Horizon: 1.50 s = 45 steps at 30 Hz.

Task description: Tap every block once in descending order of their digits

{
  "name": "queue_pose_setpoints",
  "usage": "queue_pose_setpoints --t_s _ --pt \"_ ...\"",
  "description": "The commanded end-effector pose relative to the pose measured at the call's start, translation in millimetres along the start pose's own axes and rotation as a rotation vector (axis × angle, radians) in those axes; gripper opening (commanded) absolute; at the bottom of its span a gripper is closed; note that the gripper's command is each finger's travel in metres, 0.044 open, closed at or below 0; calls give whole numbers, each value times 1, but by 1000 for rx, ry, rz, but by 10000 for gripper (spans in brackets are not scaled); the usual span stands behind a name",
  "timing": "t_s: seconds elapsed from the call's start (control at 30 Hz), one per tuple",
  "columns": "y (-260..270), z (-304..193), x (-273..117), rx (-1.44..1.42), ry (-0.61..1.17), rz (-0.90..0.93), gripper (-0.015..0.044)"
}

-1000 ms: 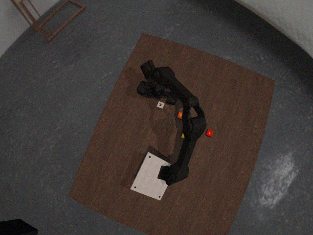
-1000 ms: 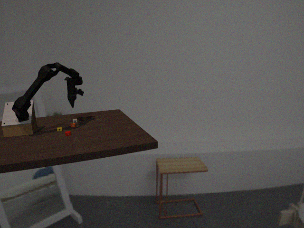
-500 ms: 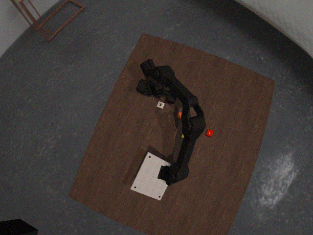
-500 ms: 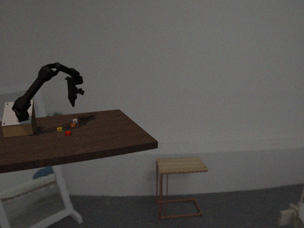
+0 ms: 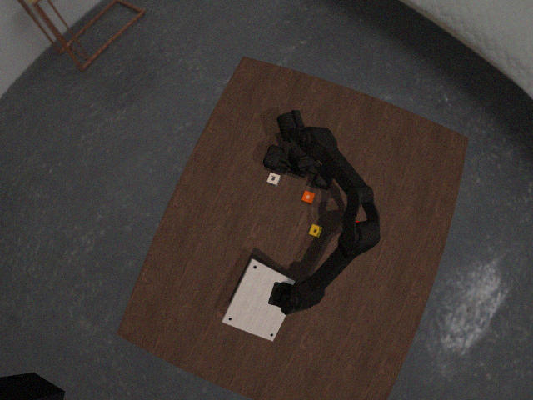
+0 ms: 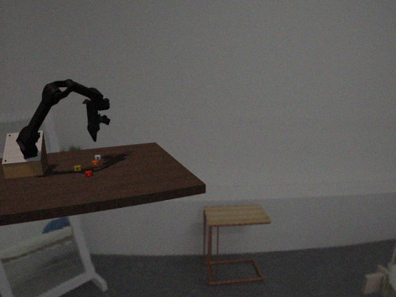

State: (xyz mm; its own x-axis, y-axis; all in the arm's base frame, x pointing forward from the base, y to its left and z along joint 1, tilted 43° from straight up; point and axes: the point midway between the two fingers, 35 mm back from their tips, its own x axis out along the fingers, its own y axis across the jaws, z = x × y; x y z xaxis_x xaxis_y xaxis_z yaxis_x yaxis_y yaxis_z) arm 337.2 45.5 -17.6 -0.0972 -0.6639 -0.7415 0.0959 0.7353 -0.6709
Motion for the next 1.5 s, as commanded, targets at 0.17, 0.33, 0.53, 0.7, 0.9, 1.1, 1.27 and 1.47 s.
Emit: queue_pose_setpoints --t_s 0.17,0.33,0.53,0.7,0.9,1.1,1.27,1.47 --pt "-40 -13 4 -8 1 -11 400" --pt "-40 -13 4 -8 1 -11 400" --pt "-40 -13 4 -8 1 -11 400" --pt "-40 -13 4 -8 1 -11 400" --pt "-55 -36 1 -9 3 -10 400" --pt "-86 -94 3 -12 5 -13 400" --pt "-90 -101 4 -12 5 -14 400" --pt "-89 -98 46 -13 4 -10 295"
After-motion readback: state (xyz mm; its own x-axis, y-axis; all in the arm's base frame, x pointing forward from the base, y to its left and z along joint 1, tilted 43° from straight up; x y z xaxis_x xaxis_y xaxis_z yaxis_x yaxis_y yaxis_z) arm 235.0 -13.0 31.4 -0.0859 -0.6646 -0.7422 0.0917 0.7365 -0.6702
